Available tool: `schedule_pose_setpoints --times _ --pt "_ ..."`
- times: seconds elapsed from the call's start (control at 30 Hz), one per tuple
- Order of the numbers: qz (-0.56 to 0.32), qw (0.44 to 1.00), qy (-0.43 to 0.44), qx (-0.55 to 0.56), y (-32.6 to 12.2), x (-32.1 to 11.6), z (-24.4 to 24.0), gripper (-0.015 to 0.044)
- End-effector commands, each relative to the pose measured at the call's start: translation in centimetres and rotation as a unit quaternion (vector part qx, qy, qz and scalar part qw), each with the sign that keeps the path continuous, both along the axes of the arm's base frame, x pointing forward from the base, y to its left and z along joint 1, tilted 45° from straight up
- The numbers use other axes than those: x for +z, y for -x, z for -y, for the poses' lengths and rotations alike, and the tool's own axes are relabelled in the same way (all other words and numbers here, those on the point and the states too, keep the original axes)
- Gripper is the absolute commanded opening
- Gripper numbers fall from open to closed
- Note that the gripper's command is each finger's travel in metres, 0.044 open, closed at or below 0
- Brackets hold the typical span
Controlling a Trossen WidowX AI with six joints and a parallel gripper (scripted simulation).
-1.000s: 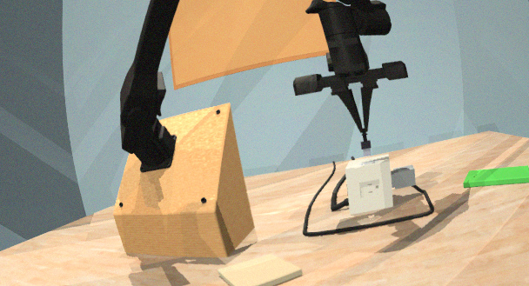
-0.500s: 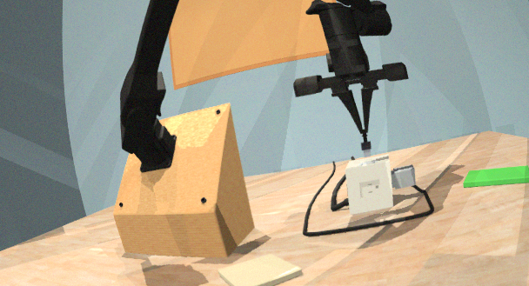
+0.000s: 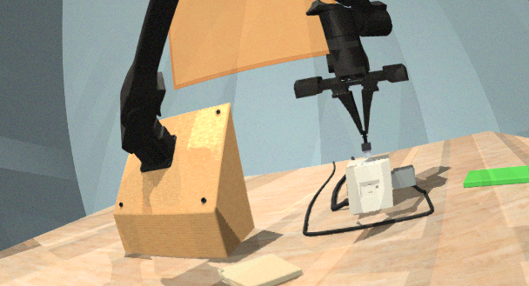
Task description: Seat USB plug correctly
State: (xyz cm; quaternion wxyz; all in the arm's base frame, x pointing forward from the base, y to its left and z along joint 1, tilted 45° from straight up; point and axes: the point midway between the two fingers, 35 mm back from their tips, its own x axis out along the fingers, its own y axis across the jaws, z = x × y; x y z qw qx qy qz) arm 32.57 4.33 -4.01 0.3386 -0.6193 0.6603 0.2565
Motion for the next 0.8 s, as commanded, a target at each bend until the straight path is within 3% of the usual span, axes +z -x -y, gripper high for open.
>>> schedule_pose_setpoints --times 0.0,0.77 --pt "-0.002 1.000 -0.004 0.002 0.03 -0.10 -0.02 0.0000" --pt "-0.002 1.000 -0.006 0.002 0.03 -0.32 0.16 0.0000"
